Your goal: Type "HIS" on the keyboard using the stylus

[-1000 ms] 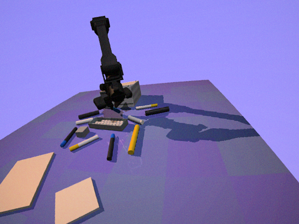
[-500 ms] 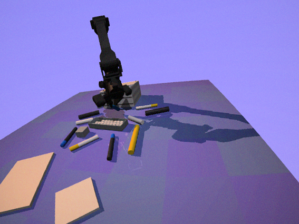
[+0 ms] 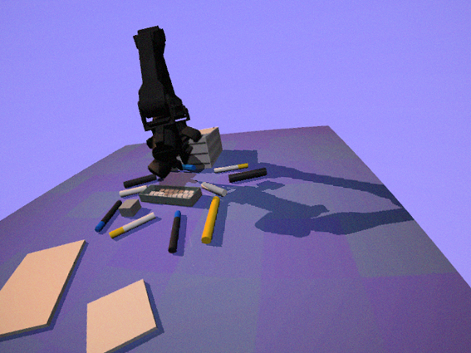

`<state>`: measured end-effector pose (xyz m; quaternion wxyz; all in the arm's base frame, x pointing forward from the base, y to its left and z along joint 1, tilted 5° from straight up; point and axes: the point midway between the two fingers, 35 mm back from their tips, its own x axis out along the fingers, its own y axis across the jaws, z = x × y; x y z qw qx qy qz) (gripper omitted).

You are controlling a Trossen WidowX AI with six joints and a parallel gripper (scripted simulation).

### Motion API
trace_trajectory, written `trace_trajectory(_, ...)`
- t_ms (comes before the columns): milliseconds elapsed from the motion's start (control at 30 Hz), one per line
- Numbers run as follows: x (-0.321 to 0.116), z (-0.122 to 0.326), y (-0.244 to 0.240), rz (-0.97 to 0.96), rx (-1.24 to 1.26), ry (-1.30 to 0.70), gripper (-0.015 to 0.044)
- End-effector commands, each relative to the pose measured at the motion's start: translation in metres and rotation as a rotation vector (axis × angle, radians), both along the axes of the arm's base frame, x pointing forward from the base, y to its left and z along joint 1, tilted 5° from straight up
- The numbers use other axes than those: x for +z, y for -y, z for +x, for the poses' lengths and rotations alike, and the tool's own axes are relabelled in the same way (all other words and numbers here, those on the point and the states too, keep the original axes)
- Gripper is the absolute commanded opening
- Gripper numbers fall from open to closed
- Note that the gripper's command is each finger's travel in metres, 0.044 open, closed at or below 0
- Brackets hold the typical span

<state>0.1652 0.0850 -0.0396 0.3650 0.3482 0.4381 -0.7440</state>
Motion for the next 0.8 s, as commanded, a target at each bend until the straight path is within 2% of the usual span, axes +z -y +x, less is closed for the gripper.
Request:
trace_trajectory(0, 0.001, 0.006, -0.007, 0.136, 0.037, -0.069, 0.0000)
trace_trajectory(400, 0.010, 0.024, -0.021, 0.531, 0.138, -0.161, 0.0000)
trace_trajectory(767, 0.023, 0.049, -0.028, 0.902, 0.235, -0.116, 0.0000)
